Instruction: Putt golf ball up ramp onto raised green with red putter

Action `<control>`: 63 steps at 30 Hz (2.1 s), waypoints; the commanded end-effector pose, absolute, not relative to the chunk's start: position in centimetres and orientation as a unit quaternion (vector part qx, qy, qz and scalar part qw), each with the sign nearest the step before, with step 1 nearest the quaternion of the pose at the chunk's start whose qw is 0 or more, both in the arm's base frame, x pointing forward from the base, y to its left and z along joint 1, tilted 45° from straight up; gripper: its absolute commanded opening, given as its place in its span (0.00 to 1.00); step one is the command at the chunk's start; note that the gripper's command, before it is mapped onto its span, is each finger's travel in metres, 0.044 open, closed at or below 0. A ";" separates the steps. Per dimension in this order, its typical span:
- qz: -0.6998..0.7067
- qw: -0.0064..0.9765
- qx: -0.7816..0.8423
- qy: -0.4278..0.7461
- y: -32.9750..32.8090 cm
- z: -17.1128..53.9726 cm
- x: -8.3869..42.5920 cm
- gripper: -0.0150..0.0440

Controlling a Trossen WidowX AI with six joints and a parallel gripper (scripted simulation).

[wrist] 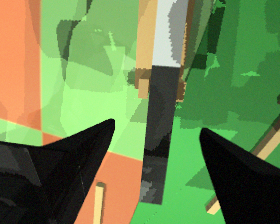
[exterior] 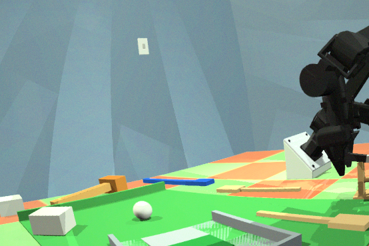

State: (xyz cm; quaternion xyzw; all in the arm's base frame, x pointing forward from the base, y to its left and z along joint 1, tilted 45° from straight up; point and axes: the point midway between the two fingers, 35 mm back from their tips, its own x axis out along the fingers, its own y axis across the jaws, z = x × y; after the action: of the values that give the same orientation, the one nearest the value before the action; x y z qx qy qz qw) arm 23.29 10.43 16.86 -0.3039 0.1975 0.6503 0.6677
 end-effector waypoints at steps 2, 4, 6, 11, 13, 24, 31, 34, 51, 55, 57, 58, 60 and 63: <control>0.651 0.667 -0.304 0.197 10.4 16.9 23.2 0.64; 0.651 0.667 -0.304 0.197 10.4 16.9 23.2 0.56; 0.651 0.667 -0.304 0.197 10.4 16.9 23.2 0.47; 0.651 0.667 -0.304 0.197 10.4 16.9 23.2 0.31; 0.651 0.667 -0.304 0.197 10.4 16.9 23.2 0.29; 0.630 0.682 -0.315 0.199 7.9 19.2 23.3 0.25; 0.605 0.698 -0.326 0.201 5.3 21.8 22.8 0.25; 0.595 0.704 -0.331 0.202 4.3 22.9 22.4 0.25; 0.541 0.745 -0.222 0.321 -0.9 20.0 25.6 0.25; 0.523 0.753 -0.187 0.354 -2.8 18.6 26.3 0.25; 0.513 0.756 -0.169 0.370 -3.8 17.9 26.6 0.25; 0.508 0.757 -0.160 0.378 -4.2 17.6 26.8 0.25; 0.497 0.760 -0.138 0.396 -5.1 16.9 27.1 0.25; 0.478 0.763 -0.104 0.423 -6.5 15.9 27.4 0.25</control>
State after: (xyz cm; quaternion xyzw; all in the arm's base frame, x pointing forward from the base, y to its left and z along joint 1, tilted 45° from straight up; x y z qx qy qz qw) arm 27.02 -5.22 16.79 -0.1353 0.3992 0.4956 0.7594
